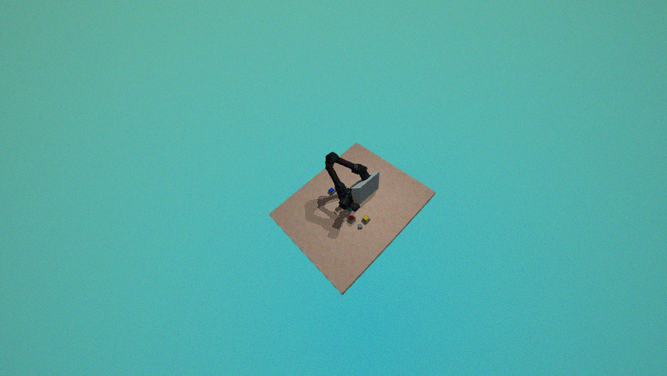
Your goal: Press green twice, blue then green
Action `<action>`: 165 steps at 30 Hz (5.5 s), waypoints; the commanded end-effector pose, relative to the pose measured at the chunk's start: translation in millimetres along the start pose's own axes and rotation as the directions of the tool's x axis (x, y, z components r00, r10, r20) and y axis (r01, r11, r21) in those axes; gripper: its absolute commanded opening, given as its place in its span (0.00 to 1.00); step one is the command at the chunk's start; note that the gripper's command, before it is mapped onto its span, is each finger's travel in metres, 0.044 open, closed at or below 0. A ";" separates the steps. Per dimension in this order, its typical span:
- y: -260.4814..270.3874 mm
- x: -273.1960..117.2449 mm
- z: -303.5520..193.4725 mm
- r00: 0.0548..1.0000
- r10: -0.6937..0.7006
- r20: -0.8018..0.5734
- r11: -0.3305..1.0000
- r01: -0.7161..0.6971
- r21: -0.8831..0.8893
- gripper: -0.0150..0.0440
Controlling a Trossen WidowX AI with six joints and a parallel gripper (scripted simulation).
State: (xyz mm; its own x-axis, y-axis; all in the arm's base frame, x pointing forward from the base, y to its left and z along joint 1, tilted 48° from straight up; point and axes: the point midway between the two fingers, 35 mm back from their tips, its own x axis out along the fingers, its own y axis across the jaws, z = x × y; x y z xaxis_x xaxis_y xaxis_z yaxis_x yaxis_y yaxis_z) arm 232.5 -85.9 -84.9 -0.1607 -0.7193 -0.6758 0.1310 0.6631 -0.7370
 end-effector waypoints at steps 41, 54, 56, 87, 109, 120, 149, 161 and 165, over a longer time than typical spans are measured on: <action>-38.6 -91.7 12.7 1.000 0.024 -0.004 1.000 -0.024 -0.010 0.29; -237.3 -90.5 -16.2 1.000 -0.011 -0.006 1.000 0.011 -0.004 0.29; -237.3 -90.5 -16.2 1.000 -0.011 -0.006 1.000 0.011 -0.004 0.29; -239.0 1.7 -16.9 1.000 -0.015 -0.006 1.000 0.015 -0.004 0.29; -239.5 2.2 -15.8 1.000 -0.020 -0.002 1.000 0.020 -0.002 0.29; -236.7 -67.2 -14.4 1.000 -0.008 -0.006 1.000 0.008 -0.004 0.29; -0.1 -88.8 -0.9 1.000 -0.002 -0.006 1.000 0.002 -0.004 0.29; -0.8 -24.5 -1.3 1.000 -0.004 -0.005 1.000 0.004 -0.004 0.29; -0.7 -18.0 -1.1 1.000 -0.004 -0.005 1.000 0.004 -0.004 0.29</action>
State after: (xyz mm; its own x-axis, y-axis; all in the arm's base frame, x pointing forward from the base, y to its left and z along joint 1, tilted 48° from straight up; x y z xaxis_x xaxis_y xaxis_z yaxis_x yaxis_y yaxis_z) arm 237.3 -68.1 -68.9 -0.1583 -0.7185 -0.6772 0.1320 0.6643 -0.7357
